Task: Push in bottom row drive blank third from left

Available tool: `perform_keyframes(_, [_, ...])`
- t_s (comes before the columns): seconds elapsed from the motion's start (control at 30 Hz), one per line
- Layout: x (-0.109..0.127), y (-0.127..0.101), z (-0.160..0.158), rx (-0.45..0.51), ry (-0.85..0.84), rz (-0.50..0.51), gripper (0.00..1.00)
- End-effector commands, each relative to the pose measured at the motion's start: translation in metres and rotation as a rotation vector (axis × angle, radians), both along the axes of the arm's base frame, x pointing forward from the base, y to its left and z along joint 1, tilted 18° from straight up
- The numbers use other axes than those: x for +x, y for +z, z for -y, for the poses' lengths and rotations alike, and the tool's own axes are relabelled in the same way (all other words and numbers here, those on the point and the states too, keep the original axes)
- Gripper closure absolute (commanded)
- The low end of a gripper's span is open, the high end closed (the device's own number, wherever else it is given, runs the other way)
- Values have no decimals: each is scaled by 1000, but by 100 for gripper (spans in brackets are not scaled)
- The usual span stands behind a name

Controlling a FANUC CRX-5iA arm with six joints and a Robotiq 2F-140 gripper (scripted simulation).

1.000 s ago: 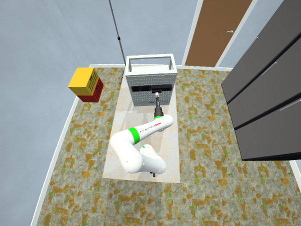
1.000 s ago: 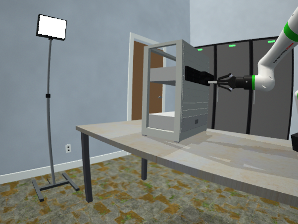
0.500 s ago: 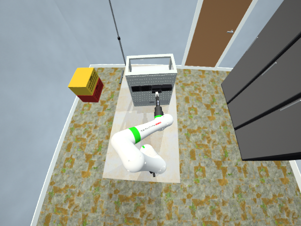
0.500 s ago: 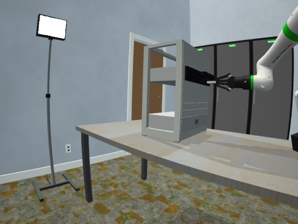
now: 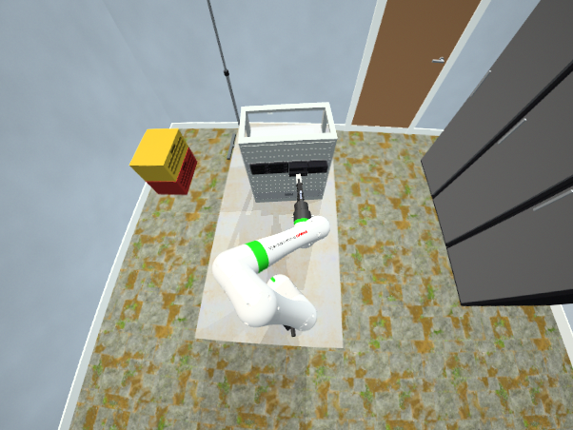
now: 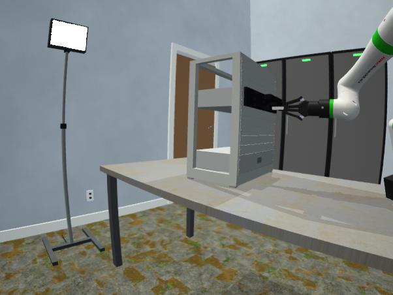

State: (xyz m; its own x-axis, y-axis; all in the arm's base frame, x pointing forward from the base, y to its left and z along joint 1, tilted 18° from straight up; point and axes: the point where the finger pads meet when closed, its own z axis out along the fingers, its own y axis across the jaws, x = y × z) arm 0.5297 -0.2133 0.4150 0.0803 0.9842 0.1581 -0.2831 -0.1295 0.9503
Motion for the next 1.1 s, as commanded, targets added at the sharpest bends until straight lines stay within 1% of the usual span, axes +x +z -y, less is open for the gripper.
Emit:
perform_keyframes(0.0, [5, 2, 1, -1, 0, 1, 90])
perform_keyframes(0.43, [7, 3, 1, -1, 0, 1, 90])
perform_keyframes(0.7, [16, 5, 2, -1, 0, 1, 90])
perform_keyframes(1.07, [16, 5, 2, -1, 0, 1, 90])
